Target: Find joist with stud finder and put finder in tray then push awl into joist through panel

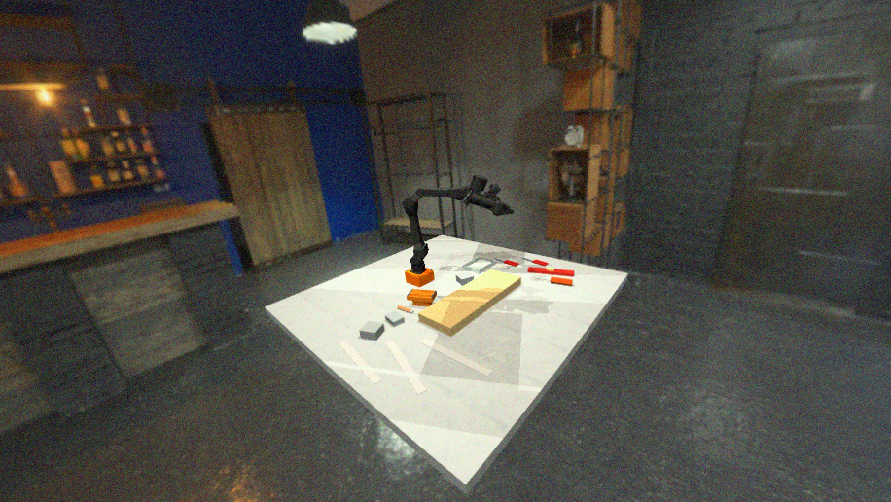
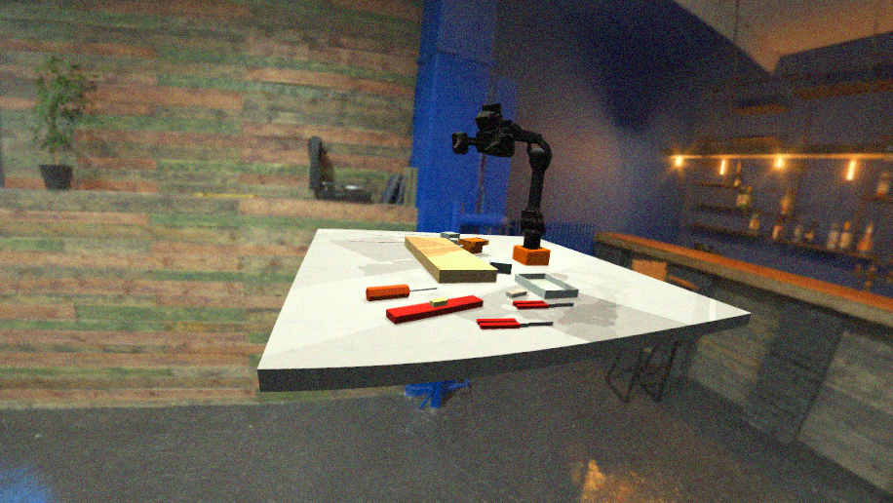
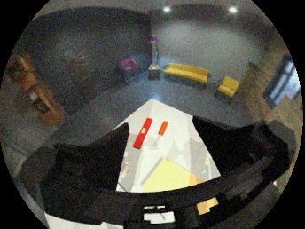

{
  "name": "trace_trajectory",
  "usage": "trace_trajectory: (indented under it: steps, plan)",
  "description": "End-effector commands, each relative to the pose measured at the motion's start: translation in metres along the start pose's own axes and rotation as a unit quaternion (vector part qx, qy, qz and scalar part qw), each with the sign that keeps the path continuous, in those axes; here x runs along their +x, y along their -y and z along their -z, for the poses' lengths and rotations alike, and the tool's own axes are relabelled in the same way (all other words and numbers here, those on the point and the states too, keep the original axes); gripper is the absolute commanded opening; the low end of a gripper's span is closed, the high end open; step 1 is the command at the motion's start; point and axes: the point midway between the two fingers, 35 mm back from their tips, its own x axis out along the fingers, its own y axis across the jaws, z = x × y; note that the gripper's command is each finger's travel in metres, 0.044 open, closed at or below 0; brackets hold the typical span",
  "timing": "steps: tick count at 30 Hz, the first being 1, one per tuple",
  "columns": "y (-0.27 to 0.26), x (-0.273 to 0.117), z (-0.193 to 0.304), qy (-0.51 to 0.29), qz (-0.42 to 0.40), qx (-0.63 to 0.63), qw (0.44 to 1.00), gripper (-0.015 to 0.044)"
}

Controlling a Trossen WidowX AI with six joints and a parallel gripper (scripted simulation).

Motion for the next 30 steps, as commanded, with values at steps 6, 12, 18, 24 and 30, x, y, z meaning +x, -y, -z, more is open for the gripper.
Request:
trace_trajectory:
  steps: [6,12,18,24,30]
  plan:
    - [0.104,-0.020,0.095,-0.145,0.117,-0.018,0.982,0.0440]
    - [0.159,-0.058,0.160,-0.245,0.172,-0.009,0.954,0.0440]
    - [0.197,-0.112,0.234,-0.364,0.192,-0.005,0.911,0.0440]
    - [0.209,-0.180,0.304,-0.475,0.176,0.022,0.862,0.0440]
    - [0.192,-0.251,0.366,-0.563,0.121,0.074,0.814,0.0440]
